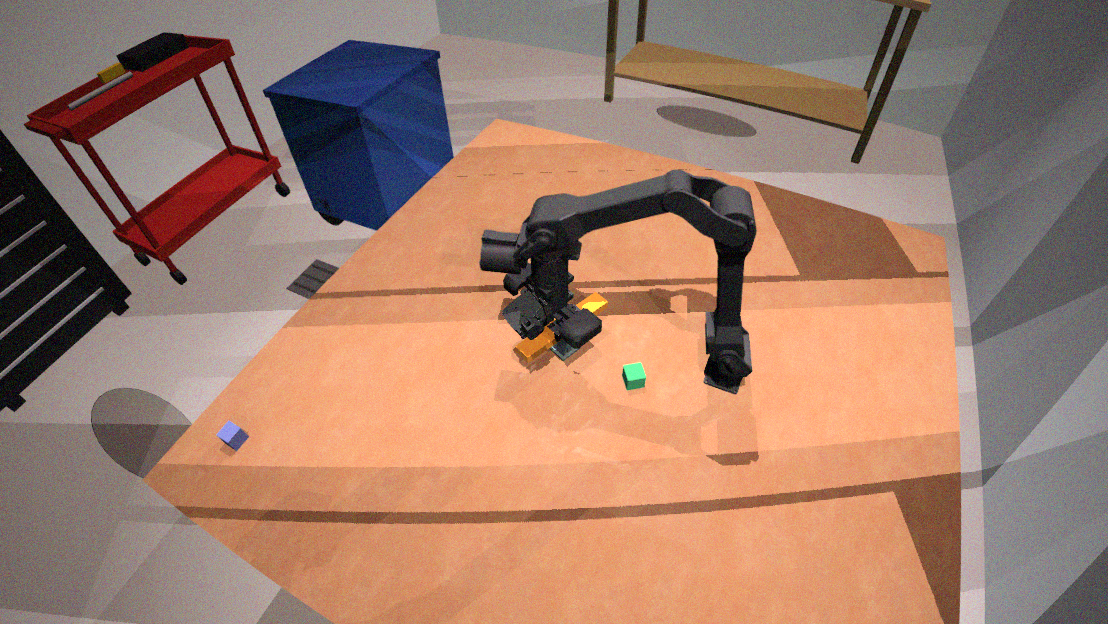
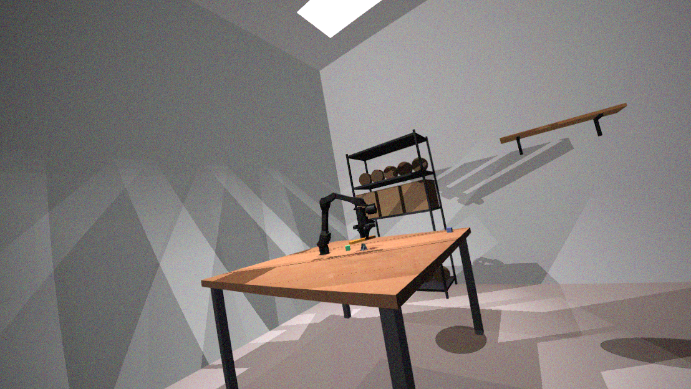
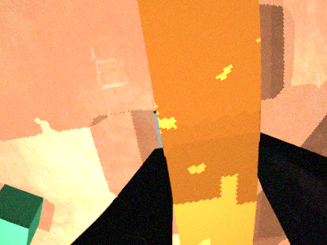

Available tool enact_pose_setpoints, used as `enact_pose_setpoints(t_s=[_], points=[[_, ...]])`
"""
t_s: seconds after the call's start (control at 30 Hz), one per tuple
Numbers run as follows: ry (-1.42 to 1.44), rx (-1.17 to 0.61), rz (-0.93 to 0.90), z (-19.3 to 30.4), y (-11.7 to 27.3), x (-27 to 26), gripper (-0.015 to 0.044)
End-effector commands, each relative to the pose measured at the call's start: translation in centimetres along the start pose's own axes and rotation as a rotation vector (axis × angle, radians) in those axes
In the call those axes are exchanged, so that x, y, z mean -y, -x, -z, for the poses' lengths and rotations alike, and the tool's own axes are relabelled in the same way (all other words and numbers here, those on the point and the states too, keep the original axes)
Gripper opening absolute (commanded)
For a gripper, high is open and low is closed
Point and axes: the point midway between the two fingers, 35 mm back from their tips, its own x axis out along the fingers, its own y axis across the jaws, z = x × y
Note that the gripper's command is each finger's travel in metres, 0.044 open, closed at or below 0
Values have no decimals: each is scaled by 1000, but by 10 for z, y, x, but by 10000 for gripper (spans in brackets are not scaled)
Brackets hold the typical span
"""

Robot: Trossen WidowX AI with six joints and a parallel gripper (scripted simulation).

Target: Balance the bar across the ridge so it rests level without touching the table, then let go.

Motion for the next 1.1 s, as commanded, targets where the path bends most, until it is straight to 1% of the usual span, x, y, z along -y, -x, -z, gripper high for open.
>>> enact_pose_setpoints(t_s=[0.0,1.07], points=[[-5,0,-3,1,-6,-1,0],[-5,0,-3,1,-10,-1,0]])
